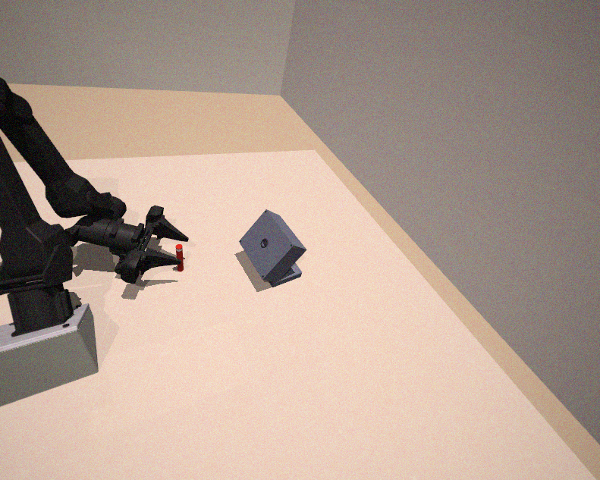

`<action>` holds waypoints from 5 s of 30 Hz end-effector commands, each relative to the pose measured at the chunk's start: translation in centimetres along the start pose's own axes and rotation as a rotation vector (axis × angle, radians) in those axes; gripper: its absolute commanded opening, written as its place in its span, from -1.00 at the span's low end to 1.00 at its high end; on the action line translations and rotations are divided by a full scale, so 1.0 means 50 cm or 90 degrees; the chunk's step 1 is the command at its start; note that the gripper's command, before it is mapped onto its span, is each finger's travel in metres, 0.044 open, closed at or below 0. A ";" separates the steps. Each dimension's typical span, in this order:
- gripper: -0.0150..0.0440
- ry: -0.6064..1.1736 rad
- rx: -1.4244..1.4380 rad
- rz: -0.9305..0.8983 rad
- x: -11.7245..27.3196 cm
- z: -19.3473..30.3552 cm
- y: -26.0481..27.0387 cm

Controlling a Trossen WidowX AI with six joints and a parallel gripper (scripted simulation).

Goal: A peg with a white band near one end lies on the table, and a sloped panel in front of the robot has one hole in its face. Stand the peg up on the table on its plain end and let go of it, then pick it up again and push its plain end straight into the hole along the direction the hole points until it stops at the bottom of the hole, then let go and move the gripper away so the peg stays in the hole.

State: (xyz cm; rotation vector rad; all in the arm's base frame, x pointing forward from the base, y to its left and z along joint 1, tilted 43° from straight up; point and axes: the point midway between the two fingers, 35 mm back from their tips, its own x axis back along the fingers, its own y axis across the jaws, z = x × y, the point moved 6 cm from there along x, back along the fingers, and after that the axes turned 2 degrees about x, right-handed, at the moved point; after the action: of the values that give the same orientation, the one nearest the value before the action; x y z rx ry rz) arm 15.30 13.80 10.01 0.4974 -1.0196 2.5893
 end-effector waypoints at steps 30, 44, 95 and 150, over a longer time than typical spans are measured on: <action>1.00 0.002 0.003 0.001 0.057 0.317 0.007; 1.00 -0.204 0.134 -0.077 0.010 0.288 0.003; 1.00 -0.882 -0.034 -0.007 -0.115 0.285 0.006; 1.00 -0.736 -0.736 -0.594 -0.118 0.268 0.006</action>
State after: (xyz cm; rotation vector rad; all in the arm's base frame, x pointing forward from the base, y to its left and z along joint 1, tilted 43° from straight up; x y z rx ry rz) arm 23.14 3.21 16.49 1.6307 -1.7096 0.5963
